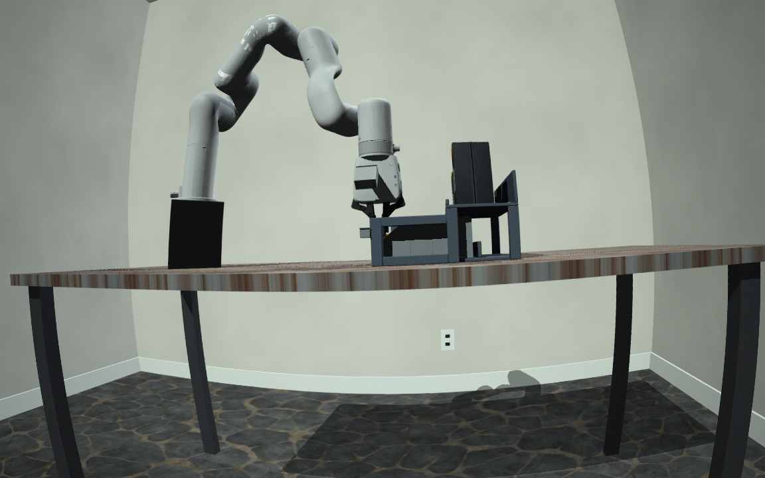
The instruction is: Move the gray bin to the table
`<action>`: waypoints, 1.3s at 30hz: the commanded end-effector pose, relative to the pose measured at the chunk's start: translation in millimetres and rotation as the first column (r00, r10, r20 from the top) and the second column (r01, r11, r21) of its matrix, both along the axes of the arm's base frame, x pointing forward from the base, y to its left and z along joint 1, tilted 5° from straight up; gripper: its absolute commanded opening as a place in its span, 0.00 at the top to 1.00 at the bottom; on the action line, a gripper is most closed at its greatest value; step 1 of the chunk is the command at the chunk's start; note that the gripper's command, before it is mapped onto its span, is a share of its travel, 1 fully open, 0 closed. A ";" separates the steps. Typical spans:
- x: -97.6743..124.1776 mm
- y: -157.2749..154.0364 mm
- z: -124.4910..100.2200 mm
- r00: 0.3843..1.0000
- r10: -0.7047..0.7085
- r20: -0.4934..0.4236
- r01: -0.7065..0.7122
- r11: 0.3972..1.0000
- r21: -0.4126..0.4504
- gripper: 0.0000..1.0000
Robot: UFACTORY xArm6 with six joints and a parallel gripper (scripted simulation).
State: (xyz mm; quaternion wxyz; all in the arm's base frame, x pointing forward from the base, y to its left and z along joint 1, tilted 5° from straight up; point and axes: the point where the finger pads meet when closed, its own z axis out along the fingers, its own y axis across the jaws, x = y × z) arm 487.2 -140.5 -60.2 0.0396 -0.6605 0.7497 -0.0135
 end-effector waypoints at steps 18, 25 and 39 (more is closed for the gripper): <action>0.8 -0.8 11.5 1.000 0.000 0.004 0.000 1.000 -0.001 1.00; 0.8 -0.8 11.5 1.000 0.000 0.004 0.000 1.000 -0.001 1.00; -0.3 -1.3 26.3 1.000 0.000 0.004 0.000 1.000 -0.001 1.00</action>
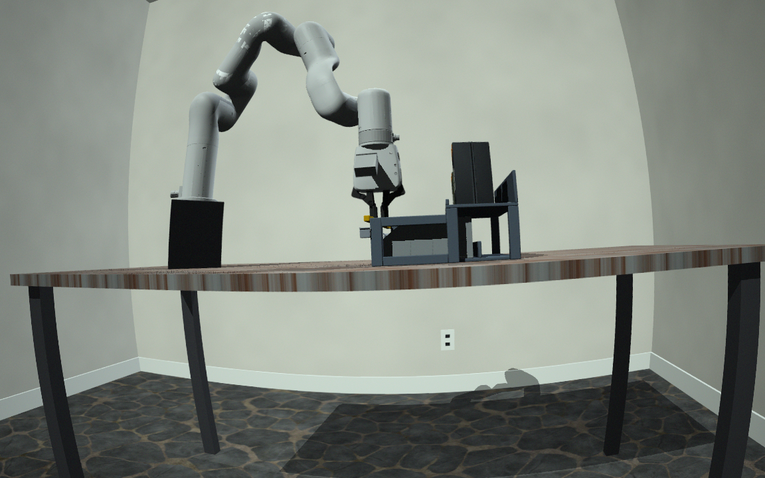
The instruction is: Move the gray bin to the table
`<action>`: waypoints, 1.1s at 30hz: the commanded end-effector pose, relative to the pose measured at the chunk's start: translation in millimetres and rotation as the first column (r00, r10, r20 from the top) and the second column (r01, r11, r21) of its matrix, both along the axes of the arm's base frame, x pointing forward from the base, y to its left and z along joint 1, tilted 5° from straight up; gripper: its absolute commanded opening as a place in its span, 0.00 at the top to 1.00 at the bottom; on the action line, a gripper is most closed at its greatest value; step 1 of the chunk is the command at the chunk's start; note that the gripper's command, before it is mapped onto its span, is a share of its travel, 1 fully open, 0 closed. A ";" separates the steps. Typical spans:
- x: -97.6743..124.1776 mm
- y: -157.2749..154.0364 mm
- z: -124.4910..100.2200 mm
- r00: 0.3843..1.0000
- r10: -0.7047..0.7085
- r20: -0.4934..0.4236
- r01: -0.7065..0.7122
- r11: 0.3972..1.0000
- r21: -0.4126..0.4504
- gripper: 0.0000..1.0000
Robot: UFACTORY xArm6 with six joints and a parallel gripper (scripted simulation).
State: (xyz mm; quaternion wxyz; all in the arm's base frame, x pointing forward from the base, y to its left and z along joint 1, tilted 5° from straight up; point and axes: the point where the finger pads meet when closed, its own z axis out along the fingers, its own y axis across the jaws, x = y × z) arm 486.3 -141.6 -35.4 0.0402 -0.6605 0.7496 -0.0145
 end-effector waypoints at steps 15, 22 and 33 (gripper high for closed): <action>-0.4 -0.8 17.0 1.000 0.000 0.002 0.000 1.000 -0.001 1.00; -0.4 -0.8 17.0 1.000 0.000 0.002 0.000 1.000 -0.001 1.00; 0.0 -0.8 14.6 1.000 0.000 0.002 0.000 1.000 -0.001 1.00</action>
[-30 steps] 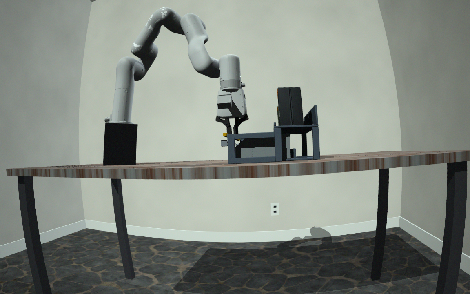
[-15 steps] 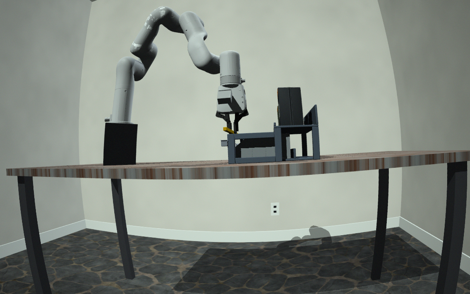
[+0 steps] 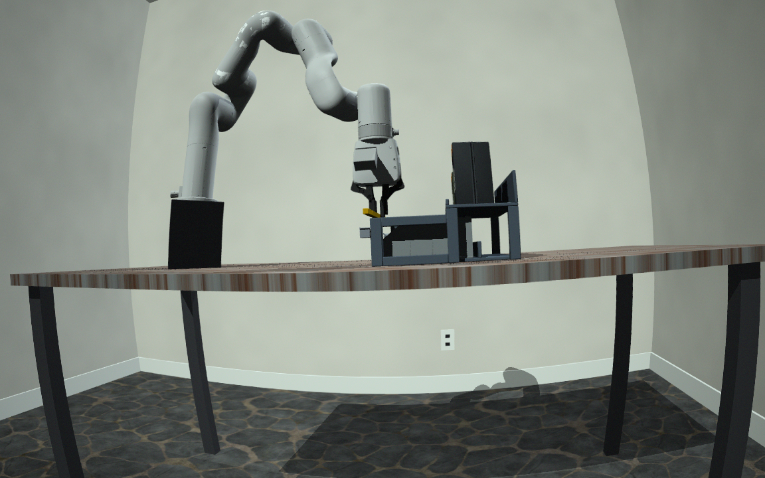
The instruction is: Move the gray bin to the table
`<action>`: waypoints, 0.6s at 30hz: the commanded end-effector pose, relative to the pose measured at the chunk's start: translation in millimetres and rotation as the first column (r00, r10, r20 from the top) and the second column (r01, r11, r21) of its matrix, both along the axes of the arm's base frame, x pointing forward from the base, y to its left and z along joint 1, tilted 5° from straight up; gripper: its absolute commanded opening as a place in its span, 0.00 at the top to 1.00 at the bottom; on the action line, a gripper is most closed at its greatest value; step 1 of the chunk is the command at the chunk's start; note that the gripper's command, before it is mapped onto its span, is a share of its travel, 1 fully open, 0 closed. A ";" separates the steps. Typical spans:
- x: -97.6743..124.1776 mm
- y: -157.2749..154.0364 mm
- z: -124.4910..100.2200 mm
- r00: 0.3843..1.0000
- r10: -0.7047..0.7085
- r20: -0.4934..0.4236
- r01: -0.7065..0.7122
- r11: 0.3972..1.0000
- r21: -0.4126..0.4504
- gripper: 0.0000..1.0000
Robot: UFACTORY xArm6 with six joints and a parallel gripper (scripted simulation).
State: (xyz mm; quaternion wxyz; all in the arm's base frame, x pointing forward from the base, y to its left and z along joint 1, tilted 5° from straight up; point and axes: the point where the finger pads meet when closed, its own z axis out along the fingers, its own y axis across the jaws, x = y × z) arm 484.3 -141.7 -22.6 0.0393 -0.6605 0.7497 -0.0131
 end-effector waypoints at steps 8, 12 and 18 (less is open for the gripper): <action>-6.0 0.4 1.2 1.000 0.000 0.005 0.000 1.000 -0.002 1.00; -37.6 4.5 -1.6 1.000 0.000 0.005 0.000 1.000 -0.002 1.00; -37.6 4.5 -1.6 1.000 0.000 0.005 0.000 1.000 -0.002 1.00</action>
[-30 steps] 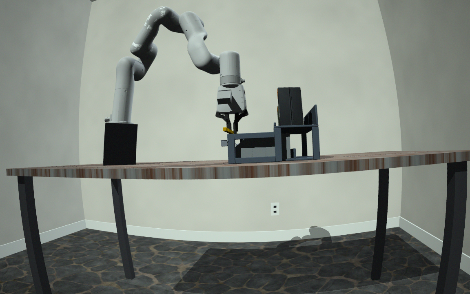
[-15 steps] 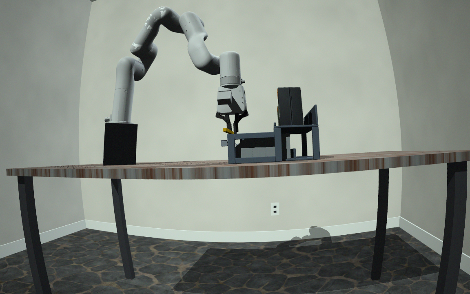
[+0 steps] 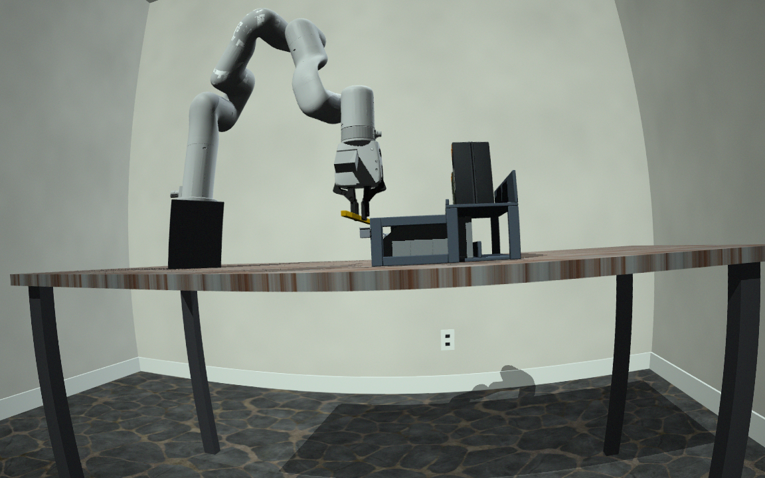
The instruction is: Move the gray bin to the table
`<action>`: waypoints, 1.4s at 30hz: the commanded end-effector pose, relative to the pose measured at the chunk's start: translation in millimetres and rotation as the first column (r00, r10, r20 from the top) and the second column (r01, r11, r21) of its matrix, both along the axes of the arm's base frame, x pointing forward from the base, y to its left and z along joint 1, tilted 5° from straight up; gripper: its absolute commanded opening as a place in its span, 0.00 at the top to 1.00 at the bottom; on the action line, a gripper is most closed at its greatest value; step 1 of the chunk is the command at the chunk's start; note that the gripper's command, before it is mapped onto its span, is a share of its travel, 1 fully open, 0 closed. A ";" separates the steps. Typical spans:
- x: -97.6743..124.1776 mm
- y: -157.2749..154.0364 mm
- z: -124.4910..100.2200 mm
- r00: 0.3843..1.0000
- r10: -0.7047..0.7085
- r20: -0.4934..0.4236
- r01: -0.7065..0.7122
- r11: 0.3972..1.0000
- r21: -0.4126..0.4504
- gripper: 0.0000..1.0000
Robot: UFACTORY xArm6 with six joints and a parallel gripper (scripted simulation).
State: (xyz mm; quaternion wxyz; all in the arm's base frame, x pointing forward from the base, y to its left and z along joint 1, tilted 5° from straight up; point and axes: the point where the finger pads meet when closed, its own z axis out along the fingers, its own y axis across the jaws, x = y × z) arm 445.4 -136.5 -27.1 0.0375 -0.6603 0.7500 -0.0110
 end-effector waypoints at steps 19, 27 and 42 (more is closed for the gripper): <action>-37.6 4.3 -0.4 1.000 0.001 0.010 -0.001 1.000 -0.002 1.00; -68.6 8.2 -3.0 1.000 0.001 0.010 -0.001 1.000 -0.002 1.00; -91.7 11.2 -4.9 1.000 0.001 0.010 -0.001 1.000 -0.003 1.00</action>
